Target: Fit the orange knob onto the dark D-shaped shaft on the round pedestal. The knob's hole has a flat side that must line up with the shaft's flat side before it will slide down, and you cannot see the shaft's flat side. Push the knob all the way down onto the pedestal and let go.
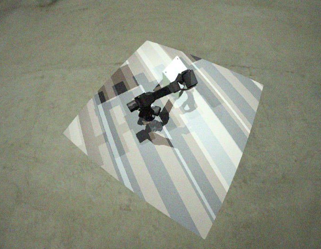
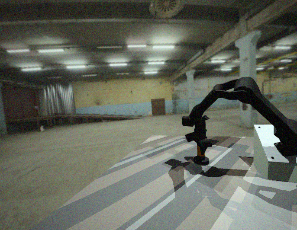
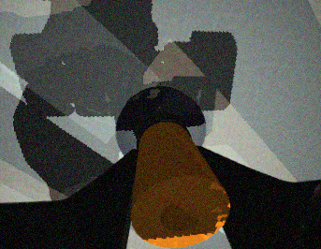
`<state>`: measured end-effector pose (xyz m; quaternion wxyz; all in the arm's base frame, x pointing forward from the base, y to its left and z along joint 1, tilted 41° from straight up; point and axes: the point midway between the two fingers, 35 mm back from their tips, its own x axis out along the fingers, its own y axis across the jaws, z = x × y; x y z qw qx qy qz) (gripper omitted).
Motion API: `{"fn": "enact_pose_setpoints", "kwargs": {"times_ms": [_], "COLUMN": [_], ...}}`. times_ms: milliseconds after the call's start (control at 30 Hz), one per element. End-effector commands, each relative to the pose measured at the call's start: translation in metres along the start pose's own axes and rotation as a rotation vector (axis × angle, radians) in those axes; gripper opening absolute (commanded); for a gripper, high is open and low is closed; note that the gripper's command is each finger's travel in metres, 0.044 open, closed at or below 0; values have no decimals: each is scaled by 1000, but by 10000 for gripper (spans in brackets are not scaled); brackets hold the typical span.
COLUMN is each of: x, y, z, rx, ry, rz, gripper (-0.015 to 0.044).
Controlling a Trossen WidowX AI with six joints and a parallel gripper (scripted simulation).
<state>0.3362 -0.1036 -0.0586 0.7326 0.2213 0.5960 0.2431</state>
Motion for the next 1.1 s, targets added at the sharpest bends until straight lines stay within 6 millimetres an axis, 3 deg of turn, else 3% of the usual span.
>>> {"fn": "enact_pose_setpoints", "kwargs": {"times_ms": [0, 300, 467, 667, 1067], "x": [-1, -1, -4, -94, -97], "y": [0, 0, -1, -2, -6], "z": [0, 0, 0, 0, 3], "rx": [1, 1, 1, 2, 2], "ry": [0, 0, 0, 1, 1], "rz": [0, 0, 0, -4, -4], "gripper": [210, 440, 440, 440, 440]}}
